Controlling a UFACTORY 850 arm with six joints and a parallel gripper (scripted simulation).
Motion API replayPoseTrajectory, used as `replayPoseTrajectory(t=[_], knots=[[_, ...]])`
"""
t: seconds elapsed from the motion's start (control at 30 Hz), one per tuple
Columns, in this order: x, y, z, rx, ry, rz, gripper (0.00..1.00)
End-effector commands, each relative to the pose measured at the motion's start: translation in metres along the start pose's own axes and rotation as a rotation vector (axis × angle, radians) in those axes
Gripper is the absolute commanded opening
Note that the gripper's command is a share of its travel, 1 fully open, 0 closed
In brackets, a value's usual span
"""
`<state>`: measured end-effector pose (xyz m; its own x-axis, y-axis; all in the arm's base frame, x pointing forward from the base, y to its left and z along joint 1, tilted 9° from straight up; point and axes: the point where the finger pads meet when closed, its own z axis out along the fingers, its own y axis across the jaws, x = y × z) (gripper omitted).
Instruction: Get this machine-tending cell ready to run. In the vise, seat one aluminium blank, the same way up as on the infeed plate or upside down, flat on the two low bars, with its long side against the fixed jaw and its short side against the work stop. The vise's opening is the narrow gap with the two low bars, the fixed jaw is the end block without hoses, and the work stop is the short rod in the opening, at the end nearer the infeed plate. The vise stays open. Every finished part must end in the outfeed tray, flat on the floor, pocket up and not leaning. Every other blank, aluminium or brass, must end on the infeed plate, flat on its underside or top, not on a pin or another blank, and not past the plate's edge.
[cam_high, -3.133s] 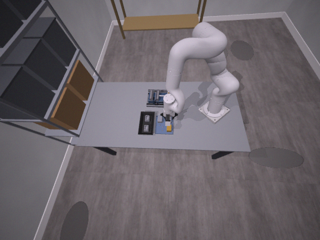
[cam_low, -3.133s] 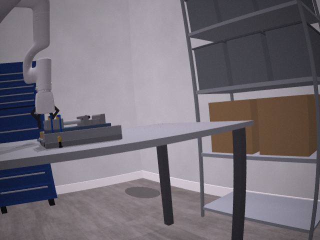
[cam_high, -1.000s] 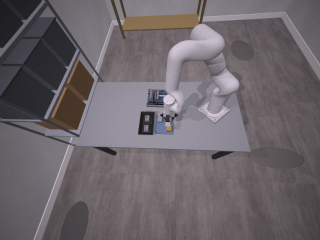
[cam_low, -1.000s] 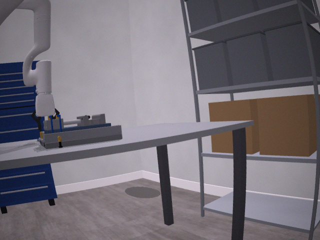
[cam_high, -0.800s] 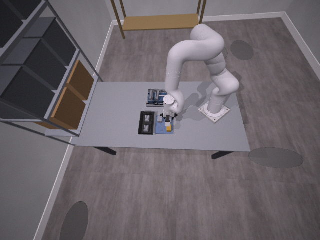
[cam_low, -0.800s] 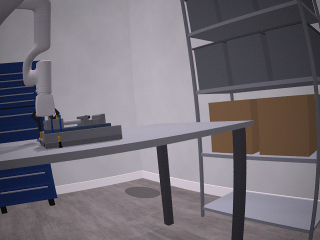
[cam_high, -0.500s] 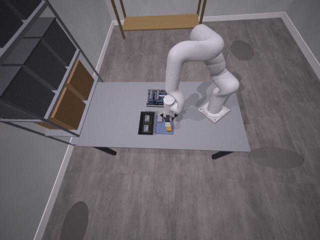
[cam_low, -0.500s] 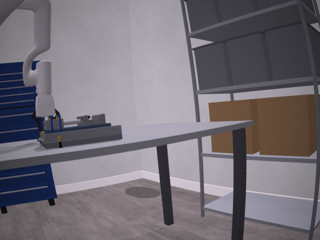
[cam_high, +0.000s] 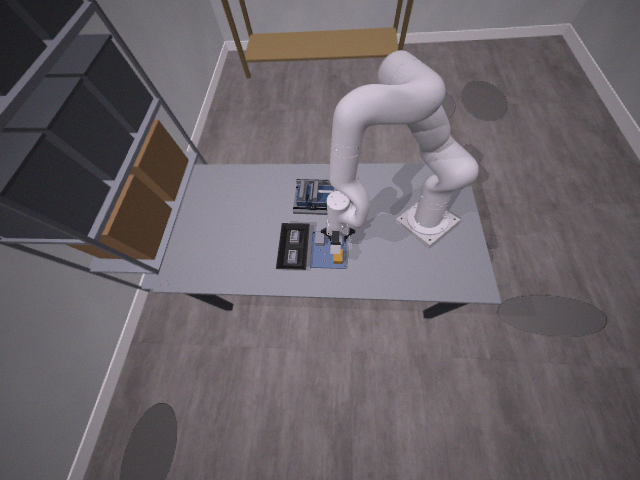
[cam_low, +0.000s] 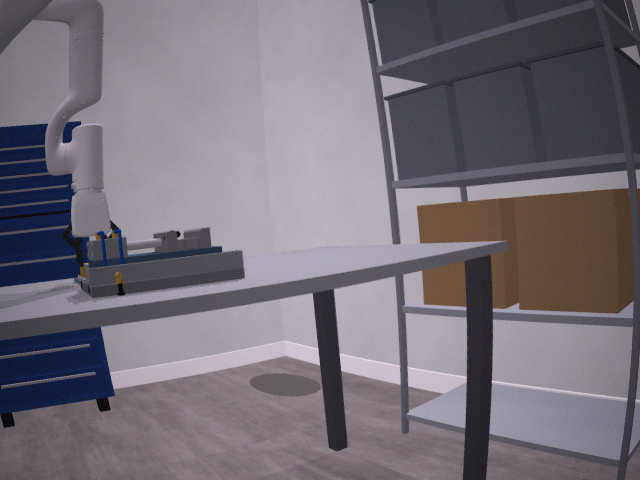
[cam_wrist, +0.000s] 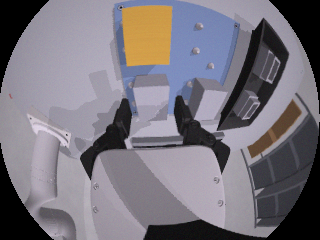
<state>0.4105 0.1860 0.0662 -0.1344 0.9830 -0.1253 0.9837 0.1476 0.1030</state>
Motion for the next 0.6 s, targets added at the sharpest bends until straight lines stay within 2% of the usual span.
replayPoseTrajectory(t=[0.0,0.57], knots=[[0.0003,0.0008,0.0009,-0.002,0.0,0.0,0.69],[0.0003,0.0008,0.0066,-0.002,0.0,0.0,0.69]])
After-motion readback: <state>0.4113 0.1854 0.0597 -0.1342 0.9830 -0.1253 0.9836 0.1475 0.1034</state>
